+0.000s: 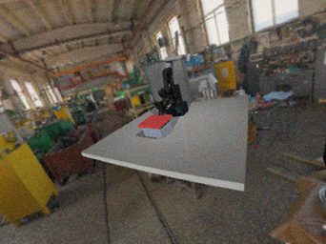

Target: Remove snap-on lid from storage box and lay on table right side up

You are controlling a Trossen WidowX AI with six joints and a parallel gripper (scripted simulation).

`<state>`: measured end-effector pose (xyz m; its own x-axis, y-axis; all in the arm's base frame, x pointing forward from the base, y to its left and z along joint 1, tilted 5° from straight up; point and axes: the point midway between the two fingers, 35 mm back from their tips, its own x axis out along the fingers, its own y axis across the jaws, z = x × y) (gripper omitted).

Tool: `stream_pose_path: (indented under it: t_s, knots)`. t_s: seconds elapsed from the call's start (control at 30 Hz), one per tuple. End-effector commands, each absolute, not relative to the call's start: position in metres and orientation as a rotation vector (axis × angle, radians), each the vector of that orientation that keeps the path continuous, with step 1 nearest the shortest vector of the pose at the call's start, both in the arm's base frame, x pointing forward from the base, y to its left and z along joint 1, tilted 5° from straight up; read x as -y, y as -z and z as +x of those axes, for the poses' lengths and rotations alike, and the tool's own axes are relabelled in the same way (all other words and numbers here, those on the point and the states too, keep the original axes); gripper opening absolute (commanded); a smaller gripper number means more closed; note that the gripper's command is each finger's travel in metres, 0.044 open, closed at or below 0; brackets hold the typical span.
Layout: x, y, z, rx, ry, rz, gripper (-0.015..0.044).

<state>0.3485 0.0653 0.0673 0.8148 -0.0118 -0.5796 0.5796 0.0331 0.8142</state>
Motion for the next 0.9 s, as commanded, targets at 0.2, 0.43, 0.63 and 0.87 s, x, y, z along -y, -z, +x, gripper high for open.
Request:
stream_pose_path:
  t_s: [0.2, 0.43, 0.63, 0.87]
  knots:
    - [-0.066, -0.086, 0.351, -0.469, 0.469, 1.483, 0.0000]
    - [-0.067, -0.095, 0.352, -0.469, 0.469, 1.483, 0.0000]
    - [-0.067, -0.103, 0.354, -0.469, 0.468, 1.483, 0.0000]
    - [-0.067, -0.113, 0.356, -0.469, 0.468, 1.483, 0.0000]
